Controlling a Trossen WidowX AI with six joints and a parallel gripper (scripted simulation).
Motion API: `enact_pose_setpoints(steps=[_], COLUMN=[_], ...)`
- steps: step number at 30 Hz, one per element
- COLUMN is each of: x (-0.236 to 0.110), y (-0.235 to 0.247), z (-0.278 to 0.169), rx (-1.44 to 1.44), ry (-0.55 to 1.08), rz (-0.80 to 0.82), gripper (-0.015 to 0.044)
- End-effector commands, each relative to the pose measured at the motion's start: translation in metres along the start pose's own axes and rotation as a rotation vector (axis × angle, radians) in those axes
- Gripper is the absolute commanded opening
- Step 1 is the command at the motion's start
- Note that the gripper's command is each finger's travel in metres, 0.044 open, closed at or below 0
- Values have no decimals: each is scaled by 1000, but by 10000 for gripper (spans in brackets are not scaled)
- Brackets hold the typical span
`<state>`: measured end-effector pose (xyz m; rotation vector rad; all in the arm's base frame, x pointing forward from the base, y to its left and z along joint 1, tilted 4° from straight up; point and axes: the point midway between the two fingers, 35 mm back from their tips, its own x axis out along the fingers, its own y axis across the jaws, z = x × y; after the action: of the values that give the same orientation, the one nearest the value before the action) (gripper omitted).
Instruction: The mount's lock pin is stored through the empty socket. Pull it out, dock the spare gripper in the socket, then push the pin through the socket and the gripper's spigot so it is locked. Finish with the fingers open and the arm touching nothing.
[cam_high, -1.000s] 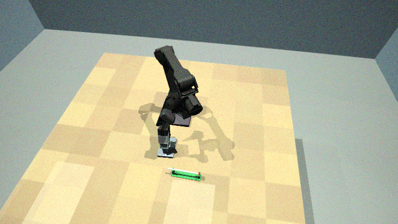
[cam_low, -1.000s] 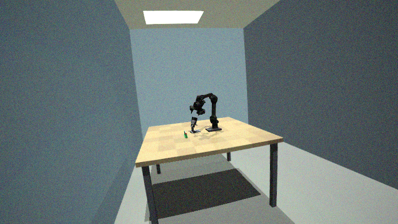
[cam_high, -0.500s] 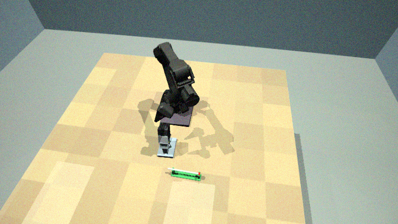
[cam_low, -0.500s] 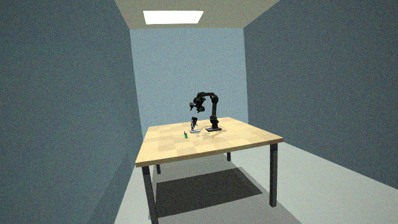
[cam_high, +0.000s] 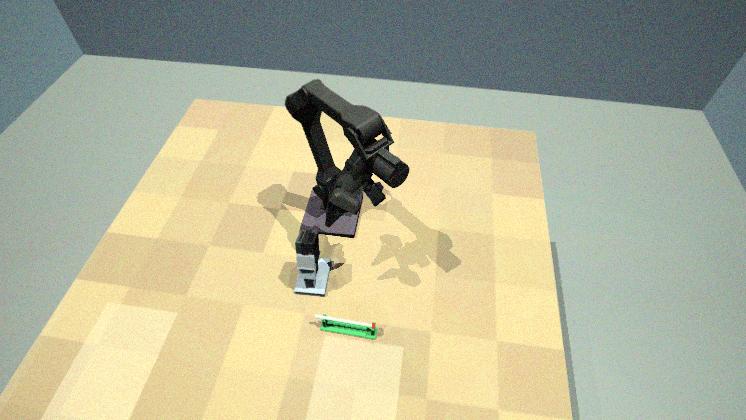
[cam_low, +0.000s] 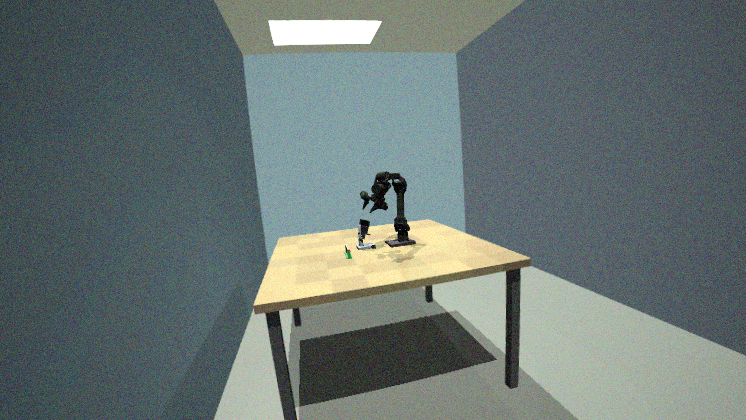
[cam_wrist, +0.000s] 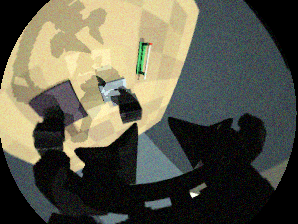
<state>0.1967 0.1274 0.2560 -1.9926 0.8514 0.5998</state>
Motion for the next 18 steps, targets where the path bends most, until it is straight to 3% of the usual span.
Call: enact_pose_setpoints(steps=[1,4,10,18], x=[-26,-42,-39,25], y=[6,14,8,-49], z=[34,49,53,82], rx=[-5,-7,1,35], ry=[-99,-163,-158,-121], rz=[-58,-91,-61,232], gripper=[180,180,180,180])
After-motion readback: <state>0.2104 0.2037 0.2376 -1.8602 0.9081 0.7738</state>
